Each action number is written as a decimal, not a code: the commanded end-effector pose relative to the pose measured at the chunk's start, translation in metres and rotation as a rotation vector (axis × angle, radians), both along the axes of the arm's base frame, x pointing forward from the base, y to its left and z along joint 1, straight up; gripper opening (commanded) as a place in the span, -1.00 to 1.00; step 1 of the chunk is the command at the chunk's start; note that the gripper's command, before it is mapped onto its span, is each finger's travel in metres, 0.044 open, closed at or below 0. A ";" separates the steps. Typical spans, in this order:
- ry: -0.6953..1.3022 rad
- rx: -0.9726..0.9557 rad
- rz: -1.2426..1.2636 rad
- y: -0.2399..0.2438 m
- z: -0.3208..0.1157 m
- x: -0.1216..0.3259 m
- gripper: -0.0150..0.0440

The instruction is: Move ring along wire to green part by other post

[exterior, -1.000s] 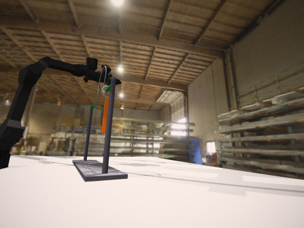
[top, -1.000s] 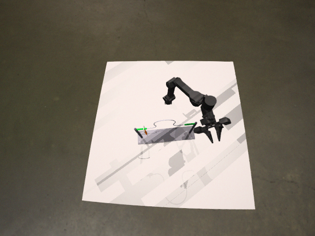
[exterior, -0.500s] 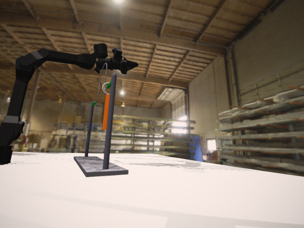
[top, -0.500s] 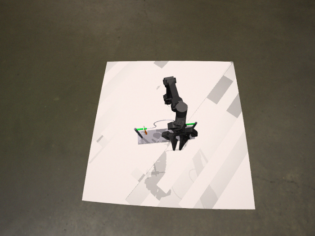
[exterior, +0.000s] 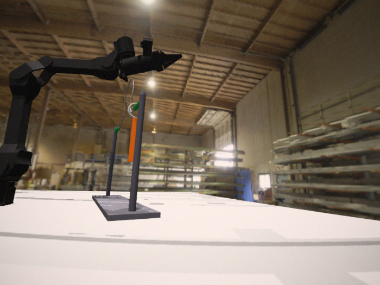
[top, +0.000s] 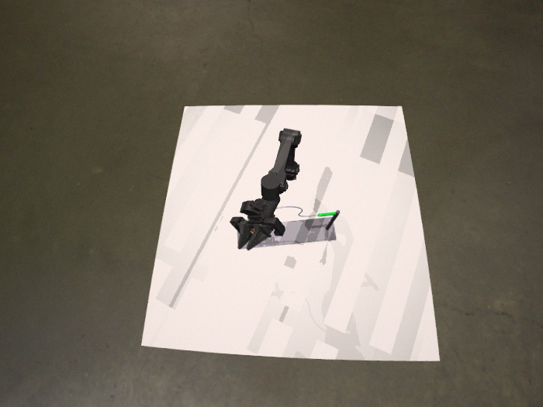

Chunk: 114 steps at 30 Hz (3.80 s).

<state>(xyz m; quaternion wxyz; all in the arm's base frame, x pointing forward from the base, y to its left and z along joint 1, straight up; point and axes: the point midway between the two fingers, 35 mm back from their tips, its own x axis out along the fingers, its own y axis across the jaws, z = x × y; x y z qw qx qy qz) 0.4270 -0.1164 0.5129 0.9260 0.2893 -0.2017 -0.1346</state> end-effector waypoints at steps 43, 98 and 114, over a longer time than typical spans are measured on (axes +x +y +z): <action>0.419 -0.600 0.216 -0.151 -0.358 -0.153 0.05; 0.368 -0.640 0.392 -0.052 -0.365 -0.139 0.05; 0.365 -0.640 0.391 -0.049 -0.364 -0.114 0.05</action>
